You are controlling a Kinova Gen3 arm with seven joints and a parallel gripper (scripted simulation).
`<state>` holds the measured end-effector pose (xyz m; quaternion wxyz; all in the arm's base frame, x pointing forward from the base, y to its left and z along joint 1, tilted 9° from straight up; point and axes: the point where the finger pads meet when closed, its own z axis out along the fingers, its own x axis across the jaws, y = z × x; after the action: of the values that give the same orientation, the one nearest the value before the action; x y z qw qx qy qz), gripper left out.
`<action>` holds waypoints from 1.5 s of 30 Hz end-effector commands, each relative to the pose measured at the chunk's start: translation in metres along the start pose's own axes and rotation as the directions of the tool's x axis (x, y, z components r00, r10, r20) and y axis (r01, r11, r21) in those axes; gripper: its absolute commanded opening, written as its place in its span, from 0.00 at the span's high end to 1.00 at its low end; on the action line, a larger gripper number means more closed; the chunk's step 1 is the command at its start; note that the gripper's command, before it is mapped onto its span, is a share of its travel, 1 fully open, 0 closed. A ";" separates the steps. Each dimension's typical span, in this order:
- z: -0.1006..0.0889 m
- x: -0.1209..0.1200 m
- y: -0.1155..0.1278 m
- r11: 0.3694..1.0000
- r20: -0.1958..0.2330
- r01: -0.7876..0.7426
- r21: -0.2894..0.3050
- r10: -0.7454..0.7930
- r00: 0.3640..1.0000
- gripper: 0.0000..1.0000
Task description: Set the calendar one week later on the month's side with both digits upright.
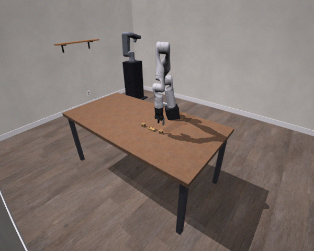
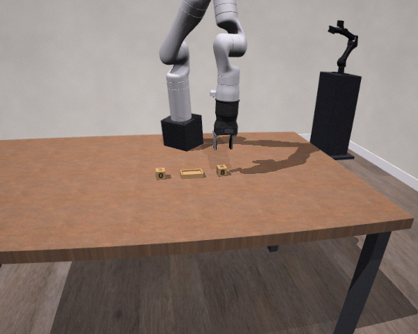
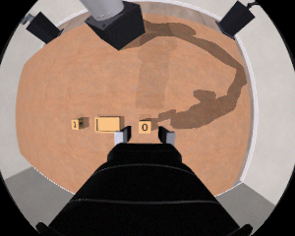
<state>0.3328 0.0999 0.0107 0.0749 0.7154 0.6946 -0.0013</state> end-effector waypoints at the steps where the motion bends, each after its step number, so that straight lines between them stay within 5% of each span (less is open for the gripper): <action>1: -0.001 0.001 0.001 1.000 -0.002 0.001 -0.002 -0.001 1.000 0.00; 26: 0.000 -0.005 0.001 1.000 0.000 0.030 0.000 -0.030 1.000 0.00; 37: 0.002 -0.033 0.001 0.982 0.008 0.186 0.011 -0.186 0.982 0.00; 45: 0.006 -0.078 0.001 0.899 0.008 0.436 0.027 -0.437 0.900 0.00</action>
<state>0.3312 0.0397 0.0119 0.0707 0.5409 0.8376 -0.0301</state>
